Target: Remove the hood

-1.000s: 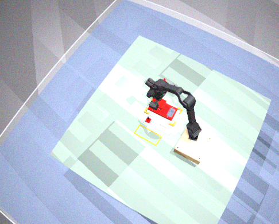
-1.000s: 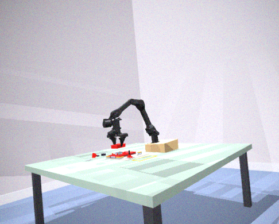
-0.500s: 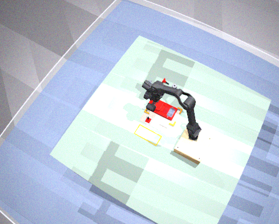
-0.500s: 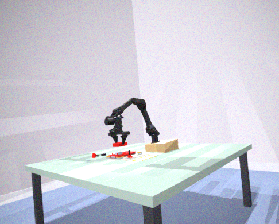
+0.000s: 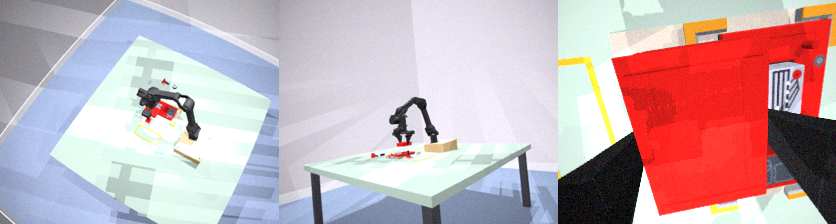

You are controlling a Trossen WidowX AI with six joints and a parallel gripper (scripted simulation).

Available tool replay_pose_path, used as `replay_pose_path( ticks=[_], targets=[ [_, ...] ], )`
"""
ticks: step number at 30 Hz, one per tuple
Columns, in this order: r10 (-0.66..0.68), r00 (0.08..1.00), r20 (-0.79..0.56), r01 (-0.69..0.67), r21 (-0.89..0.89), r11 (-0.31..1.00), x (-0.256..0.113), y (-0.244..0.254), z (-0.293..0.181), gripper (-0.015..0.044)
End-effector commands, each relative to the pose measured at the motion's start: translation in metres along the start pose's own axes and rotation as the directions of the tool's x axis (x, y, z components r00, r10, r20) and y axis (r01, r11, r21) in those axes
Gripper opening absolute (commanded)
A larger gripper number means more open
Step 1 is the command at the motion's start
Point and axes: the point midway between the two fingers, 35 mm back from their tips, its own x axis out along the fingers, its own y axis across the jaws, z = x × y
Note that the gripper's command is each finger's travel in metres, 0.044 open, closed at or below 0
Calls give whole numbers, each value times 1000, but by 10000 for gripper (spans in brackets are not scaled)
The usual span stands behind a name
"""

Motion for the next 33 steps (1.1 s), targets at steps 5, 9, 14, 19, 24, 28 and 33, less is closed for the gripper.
replay_pose_path(
  ticks=[5,9,14,19,24,28,33],
  targets=[
    [-4,1000,-8,4,4,1000,1,28,-5,0],
    [-4,1000,-9,4,4,1000,0,42,-8,0],
    [-4,1000,-10,4,4,1000,0,60,-12,0],
    [-4,1000,-11,5,5,1000,-1,78,-17,0],
    [-5,1000,-12,5,5,1000,-1,96,-23,0],
    [-6,1000,-12,6,5,1000,-2,109,-28,0],
    [-7,1000,-12,7,5,1000,-3,125,-36,0]
  ],
)
